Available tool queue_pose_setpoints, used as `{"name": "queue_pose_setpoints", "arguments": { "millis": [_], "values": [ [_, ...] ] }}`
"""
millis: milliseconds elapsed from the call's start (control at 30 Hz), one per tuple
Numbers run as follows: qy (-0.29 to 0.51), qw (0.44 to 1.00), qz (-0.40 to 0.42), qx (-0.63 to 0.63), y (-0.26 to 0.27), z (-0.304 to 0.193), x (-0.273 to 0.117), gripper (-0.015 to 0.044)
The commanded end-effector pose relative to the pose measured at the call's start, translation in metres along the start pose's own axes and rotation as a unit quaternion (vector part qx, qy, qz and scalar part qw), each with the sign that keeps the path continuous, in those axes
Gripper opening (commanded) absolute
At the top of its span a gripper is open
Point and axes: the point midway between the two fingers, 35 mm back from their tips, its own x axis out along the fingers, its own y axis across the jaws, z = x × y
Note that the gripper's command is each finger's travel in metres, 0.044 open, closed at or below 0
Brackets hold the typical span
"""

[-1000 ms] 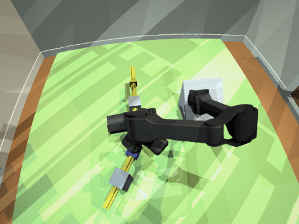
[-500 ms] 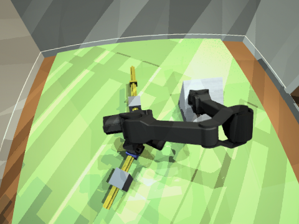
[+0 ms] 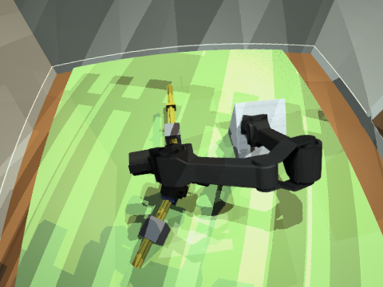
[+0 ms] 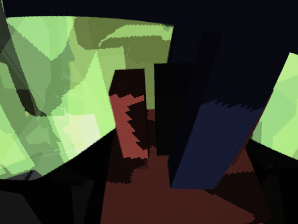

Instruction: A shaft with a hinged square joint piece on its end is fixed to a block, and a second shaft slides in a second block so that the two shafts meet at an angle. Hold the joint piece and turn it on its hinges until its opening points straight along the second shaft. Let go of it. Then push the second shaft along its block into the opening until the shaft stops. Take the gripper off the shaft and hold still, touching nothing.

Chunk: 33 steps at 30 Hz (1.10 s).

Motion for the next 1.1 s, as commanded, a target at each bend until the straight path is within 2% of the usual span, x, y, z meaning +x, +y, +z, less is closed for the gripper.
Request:
{"name": "queue_pose_setpoints", "arguments": {
  "millis": [0,1067],
  "values": [
    [0.009,1.0,-0.005,-0.025,-0.0019,-0.0002,-0.0006,0.0],
    [0.012,0.999,-0.008,-0.049,-0.0038,-0.0007,-0.0018,0.0]
  ]
}}
